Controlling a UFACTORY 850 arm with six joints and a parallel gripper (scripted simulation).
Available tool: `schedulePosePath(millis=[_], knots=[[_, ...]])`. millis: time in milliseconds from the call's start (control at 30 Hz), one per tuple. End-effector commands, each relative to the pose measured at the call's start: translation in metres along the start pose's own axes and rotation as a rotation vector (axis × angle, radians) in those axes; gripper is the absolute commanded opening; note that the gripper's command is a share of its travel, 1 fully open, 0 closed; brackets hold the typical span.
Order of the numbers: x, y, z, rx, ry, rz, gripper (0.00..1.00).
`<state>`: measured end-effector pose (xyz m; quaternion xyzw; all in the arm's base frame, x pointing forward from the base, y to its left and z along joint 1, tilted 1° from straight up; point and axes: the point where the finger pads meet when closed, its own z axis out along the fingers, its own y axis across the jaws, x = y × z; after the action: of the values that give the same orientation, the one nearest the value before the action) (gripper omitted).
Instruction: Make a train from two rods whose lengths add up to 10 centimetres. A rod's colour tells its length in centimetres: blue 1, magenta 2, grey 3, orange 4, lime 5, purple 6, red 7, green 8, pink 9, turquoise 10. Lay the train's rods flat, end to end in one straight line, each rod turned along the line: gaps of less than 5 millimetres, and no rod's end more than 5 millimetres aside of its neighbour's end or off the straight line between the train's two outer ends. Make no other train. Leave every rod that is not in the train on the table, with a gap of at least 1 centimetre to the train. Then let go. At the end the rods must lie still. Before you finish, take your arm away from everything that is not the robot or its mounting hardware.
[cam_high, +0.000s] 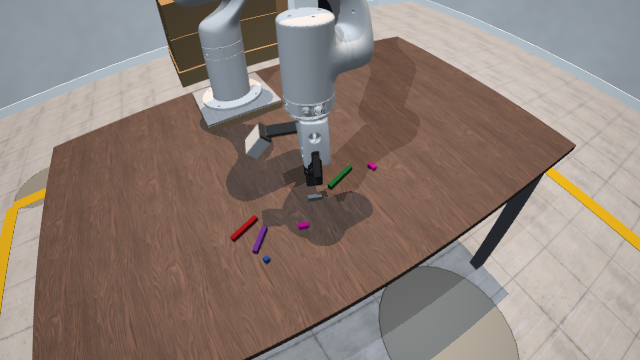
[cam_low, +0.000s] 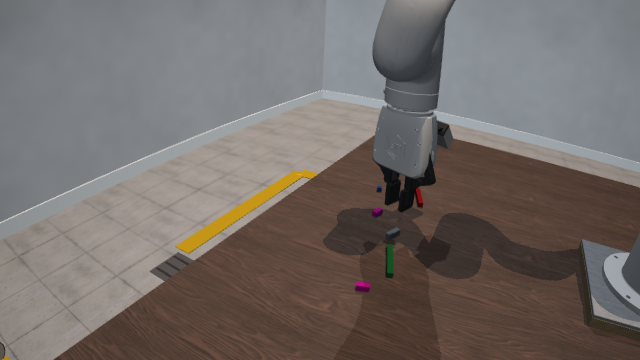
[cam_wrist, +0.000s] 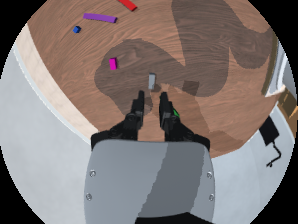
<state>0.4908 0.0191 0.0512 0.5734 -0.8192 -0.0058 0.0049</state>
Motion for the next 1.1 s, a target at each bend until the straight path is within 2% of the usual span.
schedulePosePath(millis=[0, 1067], knots=[[0.0, -0.001, 0.002, 0.002, -0.001, 0.0, 0.24], [-0.001, -0.001, 0.041, 0.002, -0.001, 0.0, 0.24]])
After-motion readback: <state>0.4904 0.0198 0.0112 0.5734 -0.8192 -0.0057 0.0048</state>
